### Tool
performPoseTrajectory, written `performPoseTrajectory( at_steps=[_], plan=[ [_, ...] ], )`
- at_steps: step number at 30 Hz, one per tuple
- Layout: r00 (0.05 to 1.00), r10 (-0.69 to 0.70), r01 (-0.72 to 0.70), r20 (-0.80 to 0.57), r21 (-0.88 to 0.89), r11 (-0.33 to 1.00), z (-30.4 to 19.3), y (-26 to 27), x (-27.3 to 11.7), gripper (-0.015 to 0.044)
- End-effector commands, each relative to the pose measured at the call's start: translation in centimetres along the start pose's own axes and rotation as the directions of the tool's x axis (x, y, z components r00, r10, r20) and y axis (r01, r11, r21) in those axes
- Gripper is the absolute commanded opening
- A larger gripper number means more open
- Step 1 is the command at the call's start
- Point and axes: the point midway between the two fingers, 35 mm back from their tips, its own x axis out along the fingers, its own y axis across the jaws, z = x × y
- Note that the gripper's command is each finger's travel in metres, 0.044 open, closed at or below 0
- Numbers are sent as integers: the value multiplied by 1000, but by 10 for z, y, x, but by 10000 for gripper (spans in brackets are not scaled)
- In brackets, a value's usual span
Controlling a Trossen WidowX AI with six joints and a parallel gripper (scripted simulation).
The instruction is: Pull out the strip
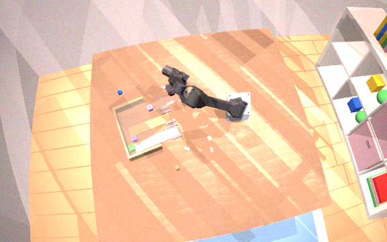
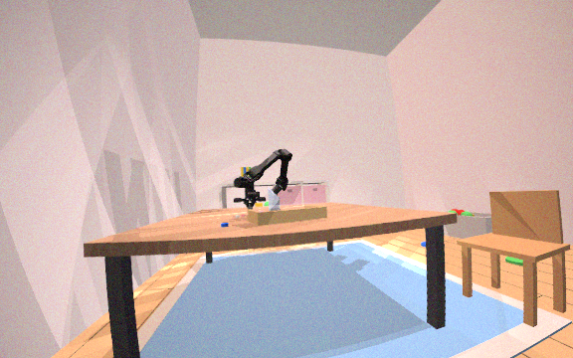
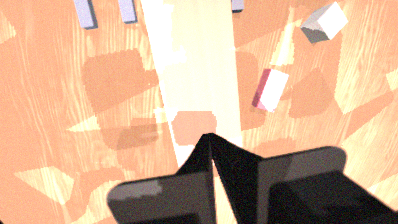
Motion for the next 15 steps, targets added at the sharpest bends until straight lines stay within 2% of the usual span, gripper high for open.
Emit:
performPoseTrajectory(
  at_steps=[1,15],
  plan=[
    [1000,8,-8,-27,6,1000,-14,4,5,0],
    [1000,8,-8,-28,6,1000,-35,4,4,0]
  ],
)
